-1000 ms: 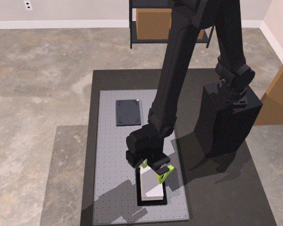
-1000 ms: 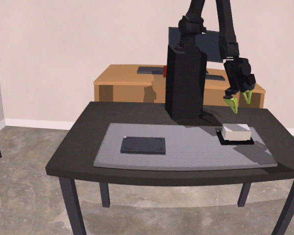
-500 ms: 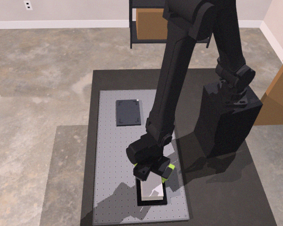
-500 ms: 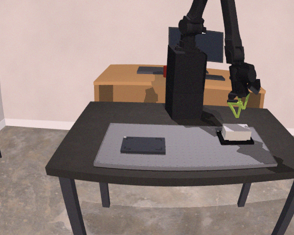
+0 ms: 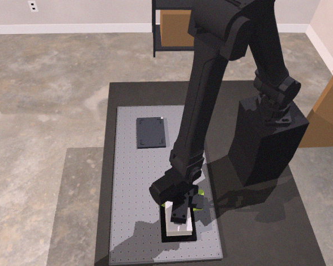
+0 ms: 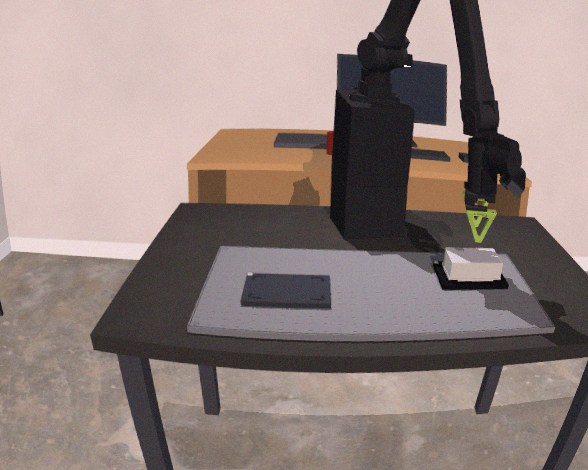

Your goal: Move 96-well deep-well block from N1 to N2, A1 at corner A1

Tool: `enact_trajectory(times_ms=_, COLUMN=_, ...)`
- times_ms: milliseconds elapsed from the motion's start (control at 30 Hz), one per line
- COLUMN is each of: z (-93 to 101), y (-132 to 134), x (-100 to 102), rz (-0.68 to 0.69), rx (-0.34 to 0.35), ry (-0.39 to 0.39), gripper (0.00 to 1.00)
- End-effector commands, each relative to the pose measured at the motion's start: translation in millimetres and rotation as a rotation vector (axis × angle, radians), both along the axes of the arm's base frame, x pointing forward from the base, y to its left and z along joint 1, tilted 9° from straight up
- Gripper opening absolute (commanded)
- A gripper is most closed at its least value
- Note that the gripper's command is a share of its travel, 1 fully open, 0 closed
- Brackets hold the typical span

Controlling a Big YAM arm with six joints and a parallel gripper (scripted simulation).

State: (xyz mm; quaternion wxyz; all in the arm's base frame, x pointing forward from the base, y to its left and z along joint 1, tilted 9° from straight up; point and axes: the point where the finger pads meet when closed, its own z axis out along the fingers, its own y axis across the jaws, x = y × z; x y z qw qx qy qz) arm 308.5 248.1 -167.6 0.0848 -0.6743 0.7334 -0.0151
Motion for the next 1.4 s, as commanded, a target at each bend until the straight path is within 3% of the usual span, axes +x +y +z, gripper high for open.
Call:
enact_trajectory(times_ms=0, z=-2.6, y=8.5, x=-0.2, rz=0.162, rx=-0.048, ry=-0.010, gripper=1.00)
enact_trajectory(times_ms=100, z=12.0, y=16.1, x=8.3, rz=0.207, rx=-0.053, ry=-0.047, gripper=1.00)
enact_trajectory(times_ms=533, z=3.4, y=6.9, x=4.1, rz=0.186, rx=-0.059, ry=-0.030, gripper=1.00)
enact_trajectory(times_ms=733, z=-11.9, y=5.7, x=10.5, rz=0.186, rx=-0.061, ry=-0.033, gripper=1.00)
enact_trajectory(times_ms=800, z=-11.9, y=5.7, x=10.5, rz=0.186, rx=-0.061, ry=-0.033, gripper=1.00)
enact_trajectory(times_ms=833, z=-2.8, y=11.5, x=14.3, rz=0.181, rx=-0.045, ry=-0.053, gripper=1.00)
enact_trajectory(times_ms=900, z=-17.0, y=6.7, x=10.1, rz=0.182, rx=-0.060, ry=-0.032, gripper=1.00)
enact_trajectory(times_ms=1367, z=-37.4, y=5.5, x=12.7, rz=0.182, rx=-0.061, ry=-0.029, gripper=1.00)
